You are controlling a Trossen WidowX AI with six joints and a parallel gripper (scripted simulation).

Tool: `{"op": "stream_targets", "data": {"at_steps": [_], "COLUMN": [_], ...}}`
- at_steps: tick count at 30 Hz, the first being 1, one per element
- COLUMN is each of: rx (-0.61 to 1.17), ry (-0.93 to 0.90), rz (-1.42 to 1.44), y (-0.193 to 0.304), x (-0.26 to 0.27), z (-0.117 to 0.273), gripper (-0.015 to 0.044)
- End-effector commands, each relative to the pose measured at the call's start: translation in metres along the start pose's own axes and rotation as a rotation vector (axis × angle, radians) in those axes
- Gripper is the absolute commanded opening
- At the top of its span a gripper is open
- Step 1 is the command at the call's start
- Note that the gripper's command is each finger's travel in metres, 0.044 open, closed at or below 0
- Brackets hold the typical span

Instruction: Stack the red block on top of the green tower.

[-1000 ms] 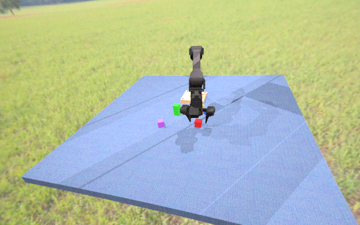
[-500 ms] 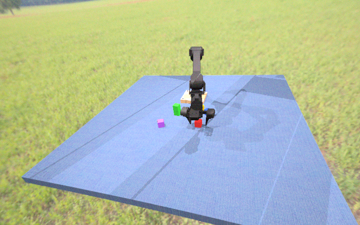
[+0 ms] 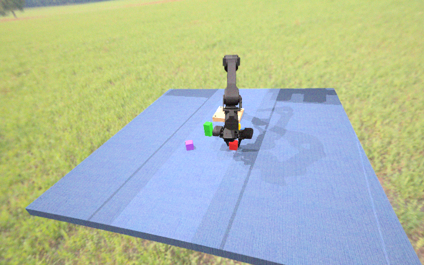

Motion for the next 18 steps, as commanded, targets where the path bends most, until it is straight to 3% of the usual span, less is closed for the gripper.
{"op": "stream_targets", "data": {"at_steps": [1,8,13,18], "rx": [-0.001,-0.001,-0.001,-0.001], "ry": [-0.004,-0.004,-0.004,-0.004], "rz": [-0.005,-0.005,-0.005,-0.005], "y": [0.000,0.000,-0.001,0.000], "x": [0.001,0.001,0.000,0.000], "z": [0.000,0.000,0.015,0.043], "gripper": [0.0171,0.0124,0.0000,0.0000]}}
Point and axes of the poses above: the point midway between the two fingers, 35 mm back from their tips, its own z axis back along the fingers, its own x axis across the jaws, y = z × x, the point moved 4 cm from there along z, back along the fingers, and after that the axes turned 5 degrees about z, right-handed, at the moved point
